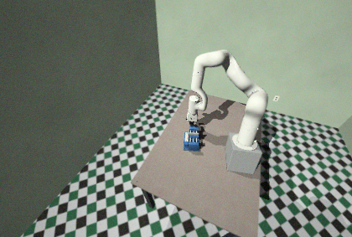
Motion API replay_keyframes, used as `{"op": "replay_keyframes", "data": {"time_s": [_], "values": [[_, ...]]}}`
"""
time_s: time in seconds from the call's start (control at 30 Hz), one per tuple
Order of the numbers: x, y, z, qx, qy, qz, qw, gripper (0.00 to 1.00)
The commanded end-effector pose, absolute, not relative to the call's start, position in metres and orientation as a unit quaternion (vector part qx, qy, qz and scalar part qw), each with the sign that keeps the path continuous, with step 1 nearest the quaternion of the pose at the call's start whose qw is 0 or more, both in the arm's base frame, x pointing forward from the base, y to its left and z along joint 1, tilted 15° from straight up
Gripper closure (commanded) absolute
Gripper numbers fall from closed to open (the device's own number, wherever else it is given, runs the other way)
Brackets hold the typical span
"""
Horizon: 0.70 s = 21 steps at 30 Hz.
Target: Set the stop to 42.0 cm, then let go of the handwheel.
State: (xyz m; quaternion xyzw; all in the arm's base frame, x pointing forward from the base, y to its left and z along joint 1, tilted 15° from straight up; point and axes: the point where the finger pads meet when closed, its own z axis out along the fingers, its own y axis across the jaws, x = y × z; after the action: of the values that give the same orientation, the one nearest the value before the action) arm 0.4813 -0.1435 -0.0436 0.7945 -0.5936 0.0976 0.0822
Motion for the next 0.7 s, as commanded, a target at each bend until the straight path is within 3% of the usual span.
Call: {"op": "replay_keyframes", "data": {"time_s": [0.0,0.67], "values": [[0.485,-0.145,-0.054,0.794,-0.594,0.097,0.083,0.94],[0.478,-0.153,-0.075,0.794,-0.594,0.097,0.083,0.94]]}}
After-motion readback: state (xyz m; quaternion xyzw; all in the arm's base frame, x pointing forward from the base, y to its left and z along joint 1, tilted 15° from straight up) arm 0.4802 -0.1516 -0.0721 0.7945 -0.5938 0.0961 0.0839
